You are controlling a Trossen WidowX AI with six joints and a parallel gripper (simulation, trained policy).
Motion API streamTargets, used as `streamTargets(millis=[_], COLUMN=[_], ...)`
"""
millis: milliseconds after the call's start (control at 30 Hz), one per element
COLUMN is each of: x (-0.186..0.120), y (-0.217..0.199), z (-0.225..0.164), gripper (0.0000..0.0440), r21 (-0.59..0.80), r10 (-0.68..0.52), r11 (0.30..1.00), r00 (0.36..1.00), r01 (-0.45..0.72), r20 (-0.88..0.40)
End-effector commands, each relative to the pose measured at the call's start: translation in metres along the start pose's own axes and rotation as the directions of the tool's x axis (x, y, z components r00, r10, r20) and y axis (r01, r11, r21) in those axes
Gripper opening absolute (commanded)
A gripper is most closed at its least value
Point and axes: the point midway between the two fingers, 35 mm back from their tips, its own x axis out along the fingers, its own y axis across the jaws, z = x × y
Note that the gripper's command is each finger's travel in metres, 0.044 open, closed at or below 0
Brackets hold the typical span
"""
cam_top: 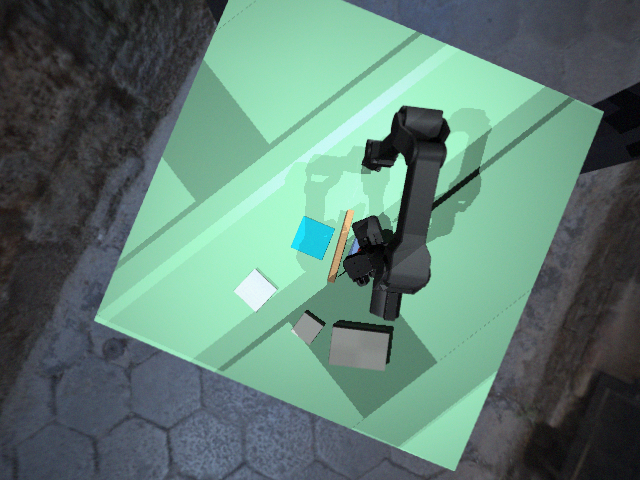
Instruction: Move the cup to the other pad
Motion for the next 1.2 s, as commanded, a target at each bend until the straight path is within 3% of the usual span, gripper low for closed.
streamTargets(millis=[0,900,933,1167], x=[0.013,0.104,0.107,0.117], y=[-0.001,-0.003,-0.002,-0.002], z=[-0.001,-0.011,-0.011,-0.01], gripper=[0.0166,0.0174,0.0167,0.0008], r21=[0.012,-0.052,-0.06,-0.106], r10=[-0.035,-0.144,-0.144,-0.134], r11=[0.999,0.988,0.988,0.986], r00=[0.999,0.989,0.989,0.991], r01=[0.035,0.142,0.141,0.131], r20=[-0.005,-0.033,-0.034,-0.021])
